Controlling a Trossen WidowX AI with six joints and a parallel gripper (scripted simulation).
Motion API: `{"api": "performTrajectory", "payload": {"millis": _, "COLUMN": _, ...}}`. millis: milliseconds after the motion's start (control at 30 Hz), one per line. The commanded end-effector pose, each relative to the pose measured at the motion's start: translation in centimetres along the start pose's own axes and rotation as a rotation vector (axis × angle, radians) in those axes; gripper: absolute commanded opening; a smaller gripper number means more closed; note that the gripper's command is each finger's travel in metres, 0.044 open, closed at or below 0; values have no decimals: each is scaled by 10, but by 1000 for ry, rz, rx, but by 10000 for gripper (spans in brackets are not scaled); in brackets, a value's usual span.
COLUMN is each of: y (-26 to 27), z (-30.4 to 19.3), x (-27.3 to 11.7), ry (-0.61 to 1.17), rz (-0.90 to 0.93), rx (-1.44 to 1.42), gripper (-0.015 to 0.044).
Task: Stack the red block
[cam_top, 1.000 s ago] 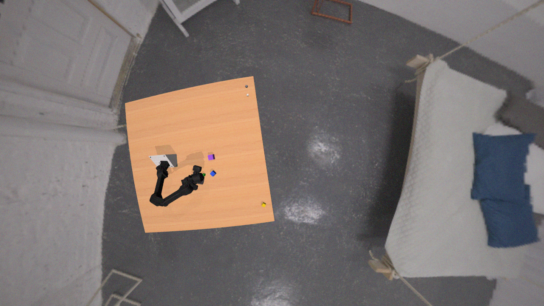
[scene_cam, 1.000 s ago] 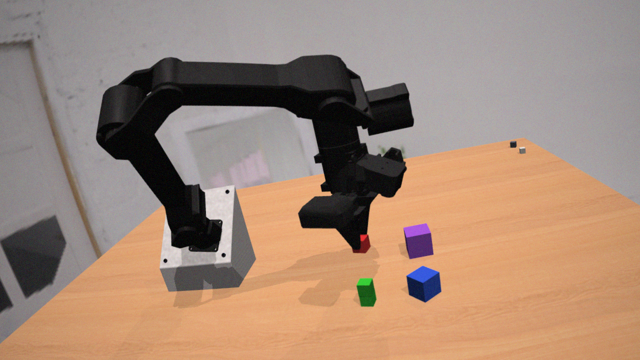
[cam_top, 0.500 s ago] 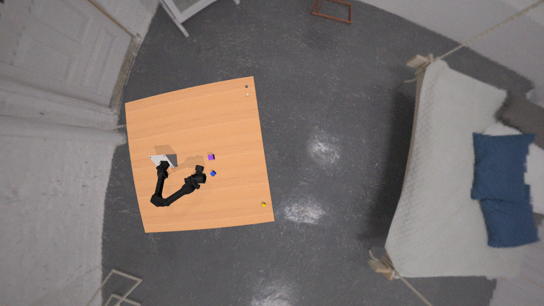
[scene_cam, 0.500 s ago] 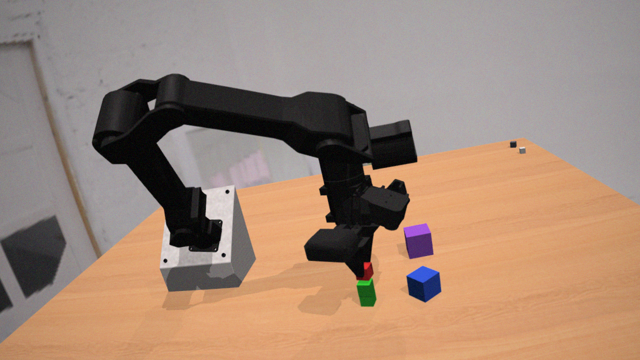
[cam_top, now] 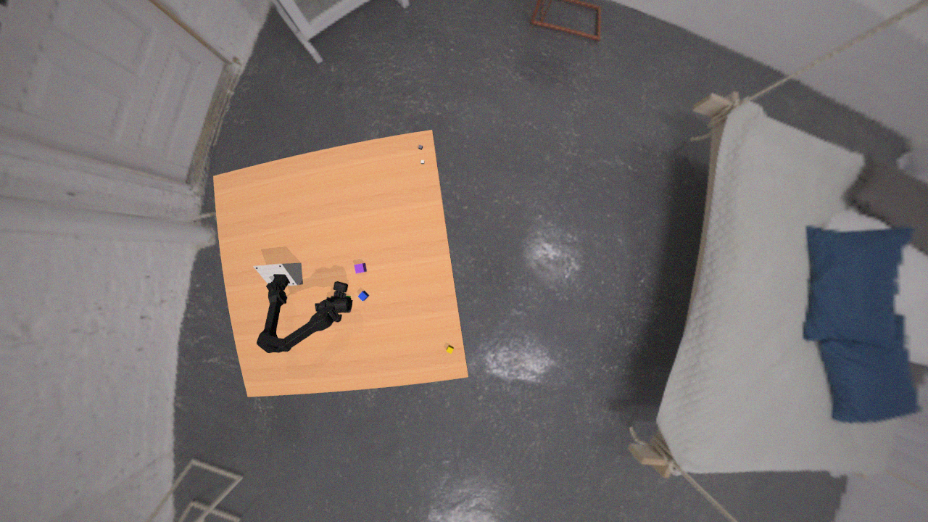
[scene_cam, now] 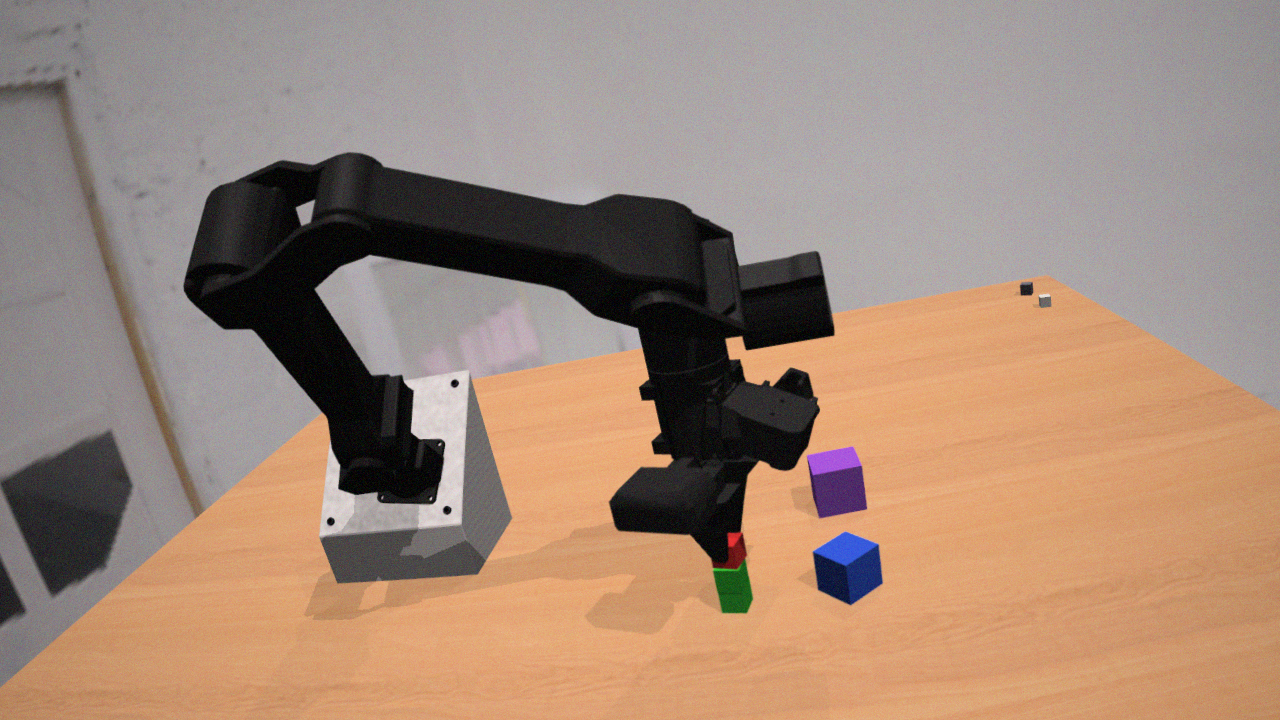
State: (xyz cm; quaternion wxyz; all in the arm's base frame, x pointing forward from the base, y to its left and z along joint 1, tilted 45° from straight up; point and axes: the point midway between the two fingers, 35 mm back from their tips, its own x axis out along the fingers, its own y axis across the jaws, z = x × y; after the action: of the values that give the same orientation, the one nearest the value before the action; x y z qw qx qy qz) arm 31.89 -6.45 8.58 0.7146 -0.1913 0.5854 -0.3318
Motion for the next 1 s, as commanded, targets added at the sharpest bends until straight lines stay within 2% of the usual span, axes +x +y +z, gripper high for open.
{"api": "performTrajectory", "payload": {"millis": 0, "y": 0, "z": 0, "x": 1, "ry": -2, "rz": -4, "rx": -3, "gripper": 0}}
{"api": "performTrajectory", "payload": {"millis": 333, "y": 0, "z": 0, "x": -4, "ry": -2, "rz": -4, "rx": -3, "gripper": 0}}
{"api": "performTrajectory", "payload": {"millis": 867, "y": 0, "z": 0, "x": 0, "ry": 1, "rz": -1, "rx": -3, "gripper": 420}}
{"api": "performTrajectory", "payload": {"millis": 900, "y": 0, "z": 0, "x": 0, "ry": 1, "rz": -1, "rx": -3, "gripper": 440}}
{"api": "performTrajectory", "payload": {"millis": 967, "y": 0, "z": 0, "x": 0, "ry": 1, "rz": -1, "rx": -3, "gripper": 440}}
